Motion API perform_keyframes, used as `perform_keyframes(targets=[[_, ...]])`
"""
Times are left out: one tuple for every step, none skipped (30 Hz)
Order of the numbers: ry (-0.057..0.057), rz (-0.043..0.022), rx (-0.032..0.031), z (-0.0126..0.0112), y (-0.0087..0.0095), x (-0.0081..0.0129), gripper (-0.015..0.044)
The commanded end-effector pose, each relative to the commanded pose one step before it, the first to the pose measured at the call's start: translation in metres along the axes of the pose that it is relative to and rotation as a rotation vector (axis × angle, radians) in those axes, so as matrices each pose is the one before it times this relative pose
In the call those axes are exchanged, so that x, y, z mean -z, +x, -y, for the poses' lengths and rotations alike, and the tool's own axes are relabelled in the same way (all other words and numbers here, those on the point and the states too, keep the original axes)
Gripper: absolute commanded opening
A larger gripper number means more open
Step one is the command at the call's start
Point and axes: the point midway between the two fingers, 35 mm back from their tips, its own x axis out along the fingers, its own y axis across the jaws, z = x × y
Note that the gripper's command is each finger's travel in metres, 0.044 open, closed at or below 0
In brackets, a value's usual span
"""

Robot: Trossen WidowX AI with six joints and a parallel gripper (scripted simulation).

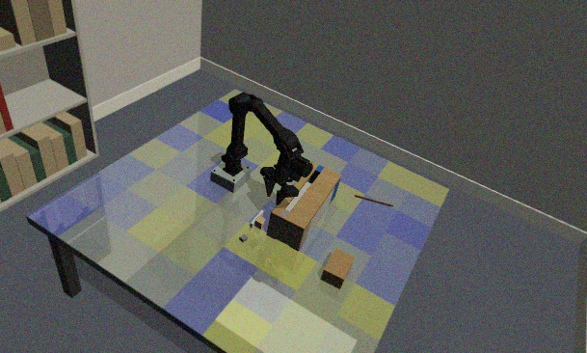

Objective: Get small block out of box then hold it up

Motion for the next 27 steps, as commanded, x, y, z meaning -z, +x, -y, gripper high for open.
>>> perform_keyframes(targets=[[0.3750, 0.05008, -0.00298, -0.00211, -0.00031, 0.00502, 0.0285], [0.1099, 0.01235, -0.00498, 0.00003, 0.00023, 0.00119, 0.0285], [0.1098, 0.01187, -0.00599, 0.00017, 0.00019, 0.00116, 0.0285], [0.1098, 0.01130, -0.00696, 0.00031, 0.00014, 0.00112, 0.0285], [0.1097, 0.01066, -0.00788, 0.00043, 0.00010, 0.00106, 0.0285], [0.1096, 0.00994, -0.00875, 0.00055, 0.00005, 0.00099, 0.0285], [0.1096, 0.00915, -0.00955, 0.00065, 0.00001, 0.00091, 0.0285], [0.1095, 0.00830, -0.01028, 0.00075, -0.00003, 0.00082, 0.0285], [0.1094, 0.00739, -0.01093, 0.00083, -0.00007, 0.00071, 0.0285], [0.1093, 0.00643, -0.01151, 0.00090, -0.00012, 0.00060, 0.0285], [0.1093, 0.00543, -0.01201, 0.00095, -0.00016, 0.00048, 0.0285], [0.1092, 0.00439, -0.01243, 0.00099, -0.00020, 0.00036, 0.0285], [0.1091, 0.00331, -0.01275, 0.00101, -0.00024, 0.00024, 0.0285], [0.0852, 0.00237, -0.01296, 0.00102, -0.00028, 0.00012, 0.0285], [0.0650, 0.00126, -0.00990, 0.00077, -0.00024, 0.00001, 0.0285], [0.0625, 0.00060, -0.00760, 0.00058, -0.00020, -0.00003, 0.0285], [0.0629, 0.00022, -0.00755, 0.00057, -0.00021, -0.00007, 0.0285], [0.0624, -0.00015, -0.00762, 0.00056, -0.00022, -0.00011, 0.0285], [0.0629, -0.00052, -0.00754, 0.00054, -0.00024, -0.00015, 0.0285], [0.0671, -0.00151, -0.01308, 0.00087, -0.00041, -0.00029, 0.0285], [0.0626, -0.00121, -0.00741, 0.00047, -0.00025, -0.00020, 0.0285], [0.0622, -0.00158, -0.00734, 0.00045, -0.00026, -0.00023, 0.0285], [0.0625, -0.00193, -0.00720, 0.00043, -0.00027, -0.00026, 0.0285], [0.0619, -0.00230, -0.00715, 0.00041, -0.00029, -0.00029, 0.0285], [0.0621, -0.00263, -0.00695, 0.00038, -0.00030, -0.00031, 0.0285], [0.0617, -0.00299, -0.00685, 0.00036, -0.00031, -0.00034, 0.0285], [0.0623, -0.00330, -0.00665, 0.00033, -0.00032, -0.00035, 0.0285]])
